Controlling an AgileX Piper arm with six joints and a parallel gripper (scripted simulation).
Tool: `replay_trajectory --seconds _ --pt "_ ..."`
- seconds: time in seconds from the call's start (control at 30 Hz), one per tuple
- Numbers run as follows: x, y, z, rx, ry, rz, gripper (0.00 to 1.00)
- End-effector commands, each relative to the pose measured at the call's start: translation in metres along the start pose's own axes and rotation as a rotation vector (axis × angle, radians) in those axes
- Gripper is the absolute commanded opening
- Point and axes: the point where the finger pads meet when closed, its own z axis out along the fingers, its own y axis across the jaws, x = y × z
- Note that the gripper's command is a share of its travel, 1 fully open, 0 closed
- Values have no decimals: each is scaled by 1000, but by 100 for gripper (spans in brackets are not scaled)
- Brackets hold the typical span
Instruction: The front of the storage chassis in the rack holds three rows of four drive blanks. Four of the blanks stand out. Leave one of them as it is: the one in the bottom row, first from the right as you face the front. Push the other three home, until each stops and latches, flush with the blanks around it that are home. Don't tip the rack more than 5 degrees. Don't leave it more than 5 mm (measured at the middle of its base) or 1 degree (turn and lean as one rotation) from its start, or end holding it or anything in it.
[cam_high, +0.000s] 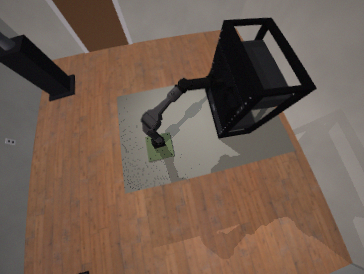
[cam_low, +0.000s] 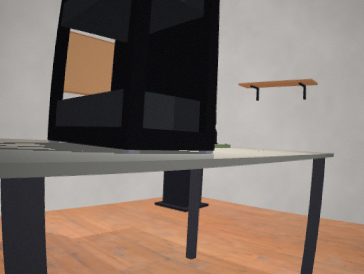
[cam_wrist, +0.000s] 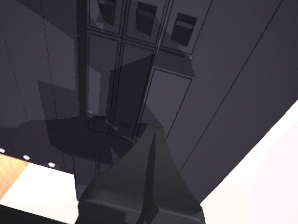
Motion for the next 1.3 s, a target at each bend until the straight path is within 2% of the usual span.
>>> replay_trajectory --seconds 0.0,1.27 --pt "-1 0 1 0 -1 0 0" --pt "-1 0 21 0 -1 0 0"
